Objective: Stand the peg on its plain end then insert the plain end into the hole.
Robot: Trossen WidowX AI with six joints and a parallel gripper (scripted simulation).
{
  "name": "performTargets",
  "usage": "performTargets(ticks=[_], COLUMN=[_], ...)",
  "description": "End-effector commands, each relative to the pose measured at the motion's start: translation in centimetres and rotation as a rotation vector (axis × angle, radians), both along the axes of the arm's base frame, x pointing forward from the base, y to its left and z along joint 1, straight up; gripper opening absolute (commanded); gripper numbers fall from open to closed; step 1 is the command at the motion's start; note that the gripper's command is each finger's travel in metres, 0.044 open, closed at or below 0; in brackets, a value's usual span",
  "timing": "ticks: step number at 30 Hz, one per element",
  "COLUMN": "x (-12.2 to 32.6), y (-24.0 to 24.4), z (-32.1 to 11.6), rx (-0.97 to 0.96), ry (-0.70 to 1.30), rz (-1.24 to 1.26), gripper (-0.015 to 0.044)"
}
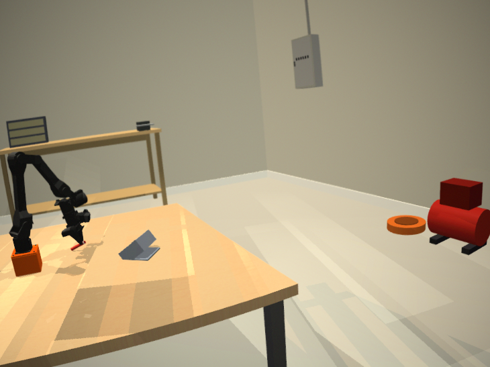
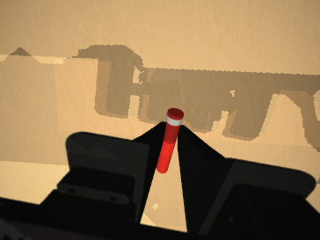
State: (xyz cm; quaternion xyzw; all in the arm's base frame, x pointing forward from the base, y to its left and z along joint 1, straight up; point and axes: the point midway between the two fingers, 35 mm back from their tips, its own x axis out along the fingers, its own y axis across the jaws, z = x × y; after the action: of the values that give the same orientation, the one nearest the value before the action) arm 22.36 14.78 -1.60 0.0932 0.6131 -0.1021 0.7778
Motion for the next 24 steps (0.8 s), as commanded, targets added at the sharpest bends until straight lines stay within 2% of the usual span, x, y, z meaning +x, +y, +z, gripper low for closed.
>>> performTargets(ticks=[1,24], x=[-0.3,-1.6], y=[-0.1,0.3], z=[0.0,0.8], rx=[-0.011,-0.064], ry=[-0.026,-0.215], rz=[-0.006,-0.01], gripper=[0.0049,0.0049])
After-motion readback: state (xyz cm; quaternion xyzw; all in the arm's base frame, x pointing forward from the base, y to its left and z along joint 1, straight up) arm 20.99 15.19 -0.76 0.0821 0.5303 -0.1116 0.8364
